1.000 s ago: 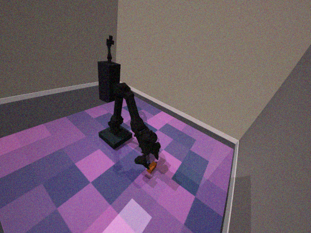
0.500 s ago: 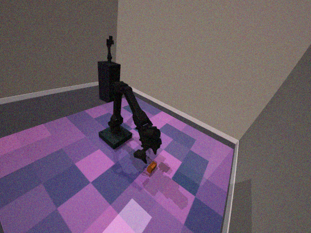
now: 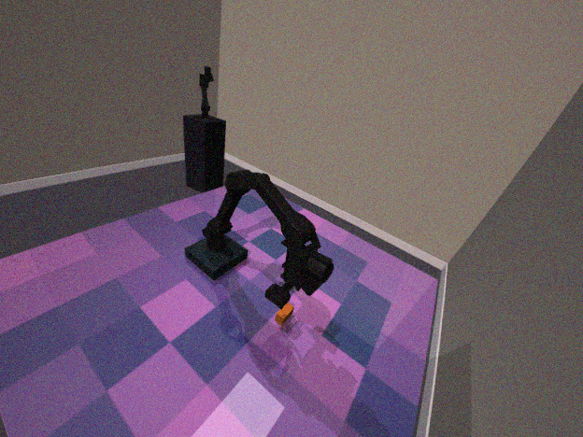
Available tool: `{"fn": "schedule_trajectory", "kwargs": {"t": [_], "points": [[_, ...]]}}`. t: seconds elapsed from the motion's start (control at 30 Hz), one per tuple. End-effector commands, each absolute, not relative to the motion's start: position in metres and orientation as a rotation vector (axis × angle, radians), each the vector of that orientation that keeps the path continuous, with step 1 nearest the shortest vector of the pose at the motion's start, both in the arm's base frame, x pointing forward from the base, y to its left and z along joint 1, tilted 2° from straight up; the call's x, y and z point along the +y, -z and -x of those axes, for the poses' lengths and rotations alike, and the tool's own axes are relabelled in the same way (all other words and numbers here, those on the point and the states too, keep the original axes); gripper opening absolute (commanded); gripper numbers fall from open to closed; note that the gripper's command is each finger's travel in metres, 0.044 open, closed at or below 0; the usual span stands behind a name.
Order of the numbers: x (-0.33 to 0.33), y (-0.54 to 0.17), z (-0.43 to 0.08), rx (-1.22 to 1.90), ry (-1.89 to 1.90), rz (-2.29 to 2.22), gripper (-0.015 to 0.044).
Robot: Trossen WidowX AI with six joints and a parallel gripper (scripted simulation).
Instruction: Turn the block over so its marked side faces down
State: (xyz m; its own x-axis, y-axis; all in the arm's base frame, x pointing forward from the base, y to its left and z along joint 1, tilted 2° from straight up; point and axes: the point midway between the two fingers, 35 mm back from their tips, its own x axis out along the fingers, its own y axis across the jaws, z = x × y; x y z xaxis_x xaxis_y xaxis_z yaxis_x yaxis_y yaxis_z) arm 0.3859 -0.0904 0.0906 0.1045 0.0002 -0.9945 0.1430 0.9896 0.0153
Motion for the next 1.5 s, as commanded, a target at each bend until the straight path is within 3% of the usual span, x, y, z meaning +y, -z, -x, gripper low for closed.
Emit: {"fn": "schedule_trajectory", "kwargs": {"t": [0.0,1.4,1.47], "points": [[-0.091,-0.096,-0.388,1.560,0.107,-0.118,0.0440],[-0.090,-0.013,-0.389,1.560,0.107,-0.118,0.0440],[-0.090,-0.013,-0.389,1.560,0.107,-0.118,0.0387]]}}
